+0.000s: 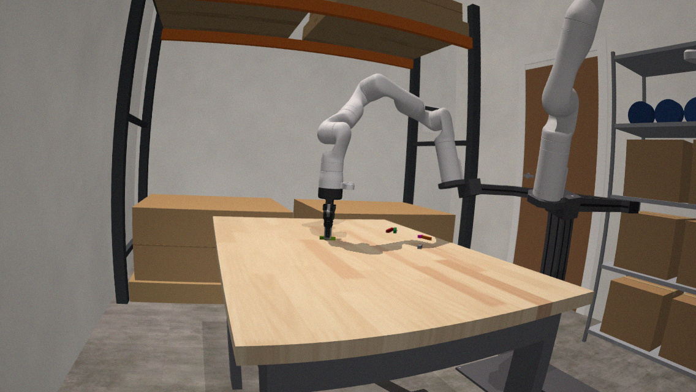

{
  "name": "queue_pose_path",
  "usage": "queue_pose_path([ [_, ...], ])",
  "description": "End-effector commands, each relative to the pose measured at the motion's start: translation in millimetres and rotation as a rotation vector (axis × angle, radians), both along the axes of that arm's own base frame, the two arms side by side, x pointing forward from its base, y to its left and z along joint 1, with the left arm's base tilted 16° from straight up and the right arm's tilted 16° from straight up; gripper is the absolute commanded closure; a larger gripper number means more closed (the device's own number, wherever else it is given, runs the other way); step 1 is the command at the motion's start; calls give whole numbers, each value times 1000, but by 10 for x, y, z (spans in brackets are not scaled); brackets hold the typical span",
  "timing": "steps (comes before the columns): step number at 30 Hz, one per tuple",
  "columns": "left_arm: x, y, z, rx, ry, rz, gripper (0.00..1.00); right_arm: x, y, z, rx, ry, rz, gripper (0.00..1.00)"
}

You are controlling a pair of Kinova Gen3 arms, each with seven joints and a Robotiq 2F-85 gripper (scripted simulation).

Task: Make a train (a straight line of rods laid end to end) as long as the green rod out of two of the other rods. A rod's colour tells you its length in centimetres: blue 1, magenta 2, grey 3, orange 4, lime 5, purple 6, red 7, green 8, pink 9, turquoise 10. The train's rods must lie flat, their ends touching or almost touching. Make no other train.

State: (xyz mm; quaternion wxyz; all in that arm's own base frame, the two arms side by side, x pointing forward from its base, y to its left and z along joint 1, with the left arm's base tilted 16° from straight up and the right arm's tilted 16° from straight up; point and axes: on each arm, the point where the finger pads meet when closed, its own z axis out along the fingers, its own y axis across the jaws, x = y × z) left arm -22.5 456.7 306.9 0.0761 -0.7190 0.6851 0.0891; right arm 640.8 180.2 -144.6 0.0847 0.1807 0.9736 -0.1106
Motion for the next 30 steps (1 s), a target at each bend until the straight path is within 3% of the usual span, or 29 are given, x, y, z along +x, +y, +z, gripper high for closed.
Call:
queue_pose_path([
  [1, -1, 2, 7, 2, 0, 0, 2, 8, 8, 13, 1, -2, 1, 827],
  [22, -1, 2, 7, 2, 0, 0, 2, 7, 9, 18, 1, -2, 1, 827],
  [26, -1, 2, 7, 2, 0, 0, 2, 4, 16, 44, 1, -2, 1, 827],
  [30, -1, 2, 7, 2, 0, 0, 2, -17, 56, 200, 1, -2, 1, 827],
])
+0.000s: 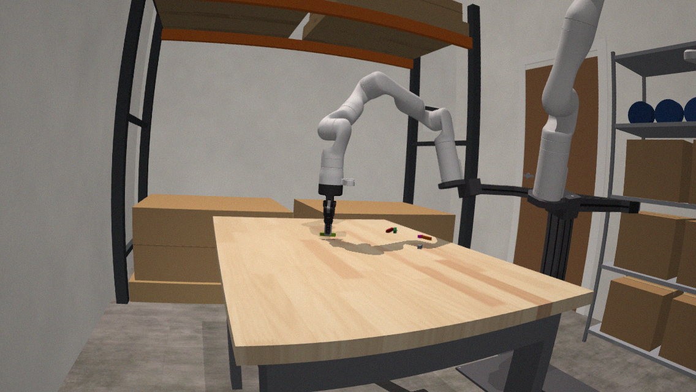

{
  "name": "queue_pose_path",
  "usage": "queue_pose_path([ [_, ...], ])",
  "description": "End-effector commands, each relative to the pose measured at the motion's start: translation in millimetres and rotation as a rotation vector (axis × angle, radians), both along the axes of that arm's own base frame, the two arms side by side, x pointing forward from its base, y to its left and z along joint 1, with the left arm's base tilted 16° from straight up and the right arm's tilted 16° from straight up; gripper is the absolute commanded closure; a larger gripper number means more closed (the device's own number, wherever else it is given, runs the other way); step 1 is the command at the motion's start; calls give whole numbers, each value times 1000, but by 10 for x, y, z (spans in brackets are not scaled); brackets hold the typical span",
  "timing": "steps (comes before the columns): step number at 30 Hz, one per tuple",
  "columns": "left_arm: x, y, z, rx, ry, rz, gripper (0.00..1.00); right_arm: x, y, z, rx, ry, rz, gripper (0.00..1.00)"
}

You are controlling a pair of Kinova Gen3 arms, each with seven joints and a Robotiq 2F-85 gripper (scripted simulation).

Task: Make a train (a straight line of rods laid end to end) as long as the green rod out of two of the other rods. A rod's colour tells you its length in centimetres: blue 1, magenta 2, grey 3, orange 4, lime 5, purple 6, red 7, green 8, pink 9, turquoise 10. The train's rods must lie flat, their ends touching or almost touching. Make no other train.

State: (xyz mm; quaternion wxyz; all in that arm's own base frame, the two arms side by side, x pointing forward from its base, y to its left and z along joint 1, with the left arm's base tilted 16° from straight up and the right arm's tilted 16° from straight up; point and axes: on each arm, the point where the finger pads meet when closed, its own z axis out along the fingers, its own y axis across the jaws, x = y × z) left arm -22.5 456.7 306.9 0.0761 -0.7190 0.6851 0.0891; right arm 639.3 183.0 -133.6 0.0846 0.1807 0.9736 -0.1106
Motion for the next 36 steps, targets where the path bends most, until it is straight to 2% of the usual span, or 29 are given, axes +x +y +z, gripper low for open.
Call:
queue_pose_path([
  [1, -1, 2, 7, 2, 0, 0, 2, -10, 44, 150, 1, -2, 1, 827],
  [8, -1, 2, 7, 2, 0, 0, 2, -75, 170, 647, 1, -2, 1, 827],
  [11, -1, 2, 7, 2, 0, 0, 2, -95, 209, 797, 1, -2, 1, 827],
  [17, -1, 2, 7, 2, 0, 0, 2, -104, 226, 864, 1, -2, 1, 827],
  [30, -1, 2, 7, 2, 0, 0, 2, -150, 281, 842, -3, 6, 29, 827],
  [33, -1, 2, 7, 2, 0, 0, 2, -310, 466, 766, -17, 33, 127, 827],
  [36, -1, 2, 7, 2, 0, 0, 2, -600, 768, 643, -40, 79, 295, 827],
])
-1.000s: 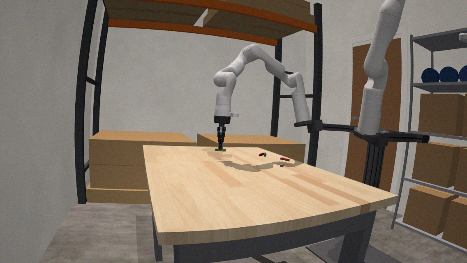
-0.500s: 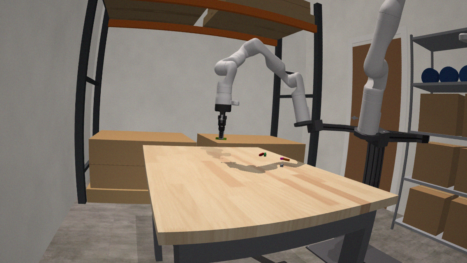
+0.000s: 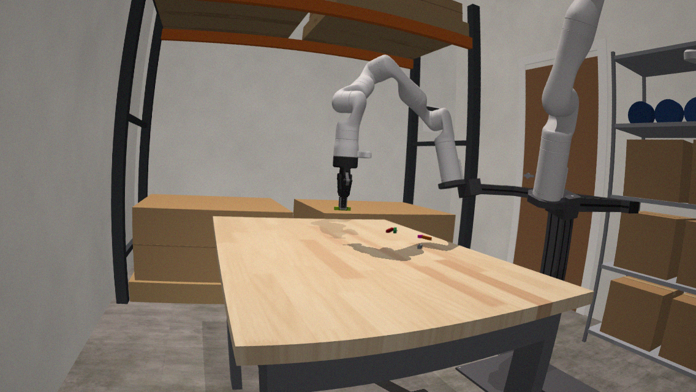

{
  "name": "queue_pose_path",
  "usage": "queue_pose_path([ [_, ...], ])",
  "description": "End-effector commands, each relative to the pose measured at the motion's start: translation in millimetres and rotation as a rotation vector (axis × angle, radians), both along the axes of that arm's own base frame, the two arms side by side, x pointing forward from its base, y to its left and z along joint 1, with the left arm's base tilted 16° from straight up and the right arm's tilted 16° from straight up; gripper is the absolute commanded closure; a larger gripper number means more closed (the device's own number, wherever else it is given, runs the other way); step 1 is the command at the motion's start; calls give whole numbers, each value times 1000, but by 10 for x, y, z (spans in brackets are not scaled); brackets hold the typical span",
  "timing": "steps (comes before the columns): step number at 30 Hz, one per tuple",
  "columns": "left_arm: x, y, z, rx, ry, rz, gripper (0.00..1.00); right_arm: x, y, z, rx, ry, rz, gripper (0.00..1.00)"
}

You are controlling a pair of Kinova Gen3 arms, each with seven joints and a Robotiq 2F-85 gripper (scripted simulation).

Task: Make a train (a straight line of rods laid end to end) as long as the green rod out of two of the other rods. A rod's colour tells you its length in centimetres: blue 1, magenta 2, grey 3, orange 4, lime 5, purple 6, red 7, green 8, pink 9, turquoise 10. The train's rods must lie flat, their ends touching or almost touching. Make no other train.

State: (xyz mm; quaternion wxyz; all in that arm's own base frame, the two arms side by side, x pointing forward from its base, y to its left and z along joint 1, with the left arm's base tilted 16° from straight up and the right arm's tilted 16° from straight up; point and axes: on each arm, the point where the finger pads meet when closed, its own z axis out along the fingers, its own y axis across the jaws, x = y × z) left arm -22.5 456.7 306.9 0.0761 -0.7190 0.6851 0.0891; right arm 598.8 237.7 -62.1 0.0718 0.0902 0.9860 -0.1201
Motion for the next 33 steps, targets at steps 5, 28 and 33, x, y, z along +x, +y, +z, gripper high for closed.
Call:
queue_pose_path([
  [5, -1, 2, 7, 2, 0, 0, 2, -628, 608, -232, -45, 92, 356, 827],
  [28, -1, 2, 7, 2, 0, 0, 2, -1859, 1395, -569, -119, 244, 975, 827],
  [33, -1, 2, 7, 2, 0, 0, 2, -1859, 1395, -569, -119, 244, 975, 827],
])
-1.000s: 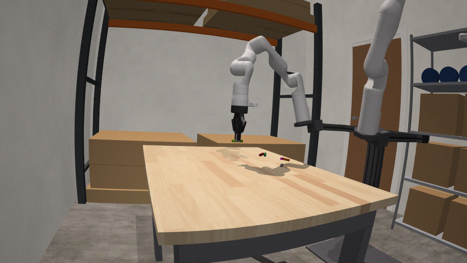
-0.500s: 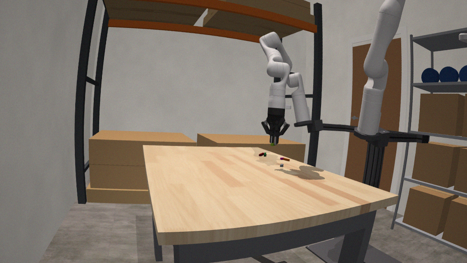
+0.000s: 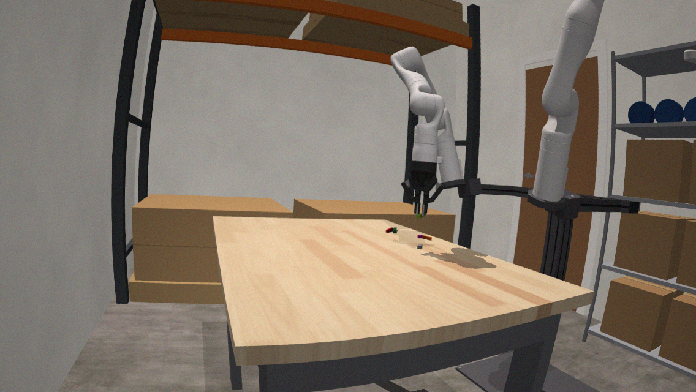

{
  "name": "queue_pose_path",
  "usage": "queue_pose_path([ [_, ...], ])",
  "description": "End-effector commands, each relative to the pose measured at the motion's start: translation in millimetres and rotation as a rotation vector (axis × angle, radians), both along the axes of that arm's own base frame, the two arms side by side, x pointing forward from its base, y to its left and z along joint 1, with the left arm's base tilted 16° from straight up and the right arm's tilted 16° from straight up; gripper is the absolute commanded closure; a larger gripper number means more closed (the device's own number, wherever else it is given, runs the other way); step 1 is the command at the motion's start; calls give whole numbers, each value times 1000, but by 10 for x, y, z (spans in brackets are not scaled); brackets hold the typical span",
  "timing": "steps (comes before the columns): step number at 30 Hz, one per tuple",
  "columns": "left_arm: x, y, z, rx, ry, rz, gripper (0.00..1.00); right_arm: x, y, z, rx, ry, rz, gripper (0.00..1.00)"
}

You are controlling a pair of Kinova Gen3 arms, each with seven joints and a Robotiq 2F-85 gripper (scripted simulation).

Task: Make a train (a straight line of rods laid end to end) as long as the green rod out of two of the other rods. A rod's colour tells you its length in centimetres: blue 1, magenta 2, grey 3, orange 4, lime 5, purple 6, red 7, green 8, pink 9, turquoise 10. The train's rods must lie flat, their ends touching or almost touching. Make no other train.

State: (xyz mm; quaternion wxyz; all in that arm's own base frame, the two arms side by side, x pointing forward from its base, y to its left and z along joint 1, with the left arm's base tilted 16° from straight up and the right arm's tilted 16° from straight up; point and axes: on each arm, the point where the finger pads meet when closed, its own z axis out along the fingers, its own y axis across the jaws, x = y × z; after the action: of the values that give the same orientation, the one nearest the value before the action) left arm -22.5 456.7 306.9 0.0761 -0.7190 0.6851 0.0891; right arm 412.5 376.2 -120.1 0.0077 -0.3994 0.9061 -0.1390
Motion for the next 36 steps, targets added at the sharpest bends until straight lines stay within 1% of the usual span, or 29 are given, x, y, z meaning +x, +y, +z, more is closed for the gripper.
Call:
queue_pose_path([
  [1, -1, 2, 7, 2, 0, 0, 2, 3, 10, 11, 2, -1, 1, 827],
  [6, -1, 2, 7, 2, 0, 0, 2, 5, 7, 0, 2, -1, 1, 827],
  [10, -1, 2, 7, 2, 0, 0, 2, 13, -7, -58, 2, -1, 1, 827],
  [12, -1, 2, 7, 2, 0, 0, 2, 13, -7, -58, 2, -1, 1, 827],
  [17, -1, 2, 7, 2, 0, 0, 2, 34, -46, -213, 2, -1, 1, 827],
  [27, -1, 2, 7, 2, 0, 0, 2, 91, -150, -632, 2, -1, 1, 827],
  [29, -1, 2, 7, 2, 0, 0, 2, 91, -150, -632, 2, -1, 1, 827],
  [33, -1, 2, 7, 2, 0, 0, 2, 108, -180, -753, 2, -1, 1, 827],
  [36, -1, 2, 7, 2, 0, 0, 2, 115, -194, -808, 2, -1, 1, 827],
])
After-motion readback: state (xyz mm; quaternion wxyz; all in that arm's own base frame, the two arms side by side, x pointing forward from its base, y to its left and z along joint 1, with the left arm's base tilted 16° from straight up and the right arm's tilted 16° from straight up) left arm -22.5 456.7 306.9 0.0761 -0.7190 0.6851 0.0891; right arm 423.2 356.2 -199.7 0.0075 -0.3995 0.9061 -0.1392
